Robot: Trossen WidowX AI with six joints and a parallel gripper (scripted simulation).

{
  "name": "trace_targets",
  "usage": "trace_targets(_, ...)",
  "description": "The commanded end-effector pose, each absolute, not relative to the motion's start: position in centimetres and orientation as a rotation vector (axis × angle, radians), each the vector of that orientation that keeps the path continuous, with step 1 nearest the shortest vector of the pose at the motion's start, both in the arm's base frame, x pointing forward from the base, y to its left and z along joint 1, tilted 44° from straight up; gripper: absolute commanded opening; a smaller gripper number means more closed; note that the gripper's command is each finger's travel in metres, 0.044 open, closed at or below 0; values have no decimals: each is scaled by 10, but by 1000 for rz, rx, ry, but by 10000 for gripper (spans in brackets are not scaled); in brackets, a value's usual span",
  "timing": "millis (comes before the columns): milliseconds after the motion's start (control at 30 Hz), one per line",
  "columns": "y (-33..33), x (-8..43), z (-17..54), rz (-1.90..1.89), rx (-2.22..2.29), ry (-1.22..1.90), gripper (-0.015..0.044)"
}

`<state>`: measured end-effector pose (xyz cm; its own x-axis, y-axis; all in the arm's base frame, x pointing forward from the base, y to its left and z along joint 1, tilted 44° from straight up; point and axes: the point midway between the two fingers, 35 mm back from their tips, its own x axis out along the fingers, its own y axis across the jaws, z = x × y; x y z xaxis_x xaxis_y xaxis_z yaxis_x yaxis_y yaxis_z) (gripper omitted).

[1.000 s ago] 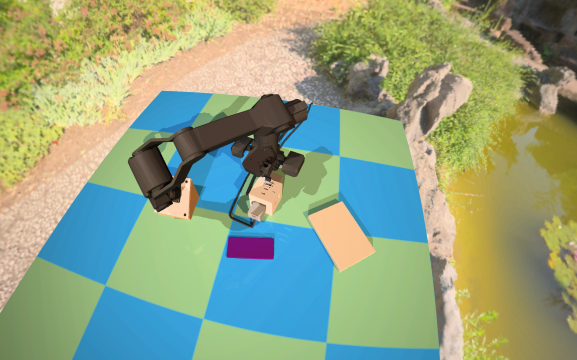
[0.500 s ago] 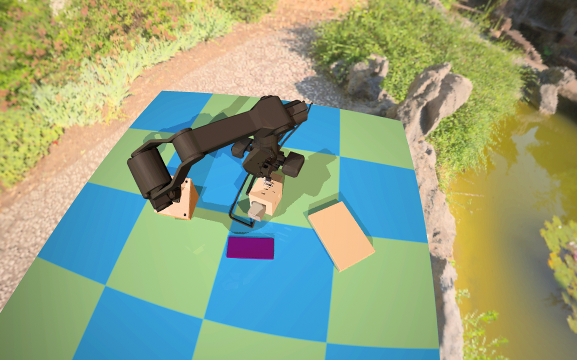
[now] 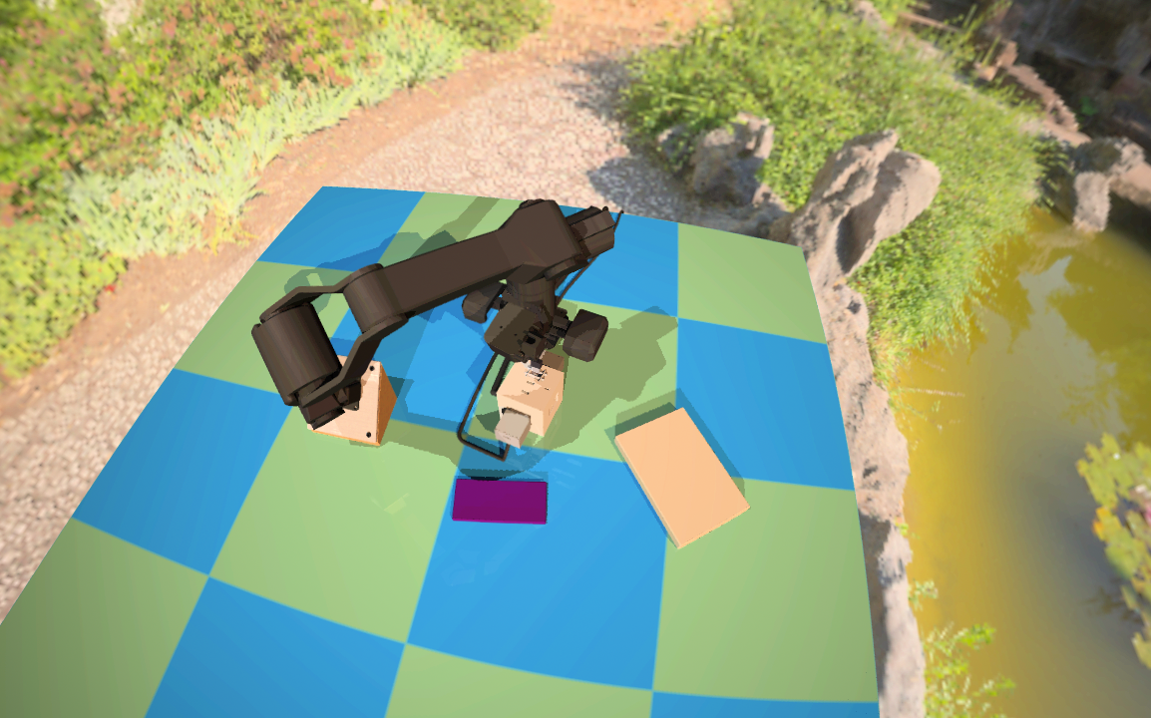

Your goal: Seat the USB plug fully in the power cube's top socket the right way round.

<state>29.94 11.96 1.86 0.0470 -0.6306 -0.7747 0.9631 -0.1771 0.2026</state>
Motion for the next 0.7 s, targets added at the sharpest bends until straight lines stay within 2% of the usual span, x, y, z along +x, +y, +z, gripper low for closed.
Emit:
trace_targets(0, 119, 298, 17, -1523, 912, 497, 0)
trace_targets(667, 118, 298, 15, -1517, 927, 508, 0)
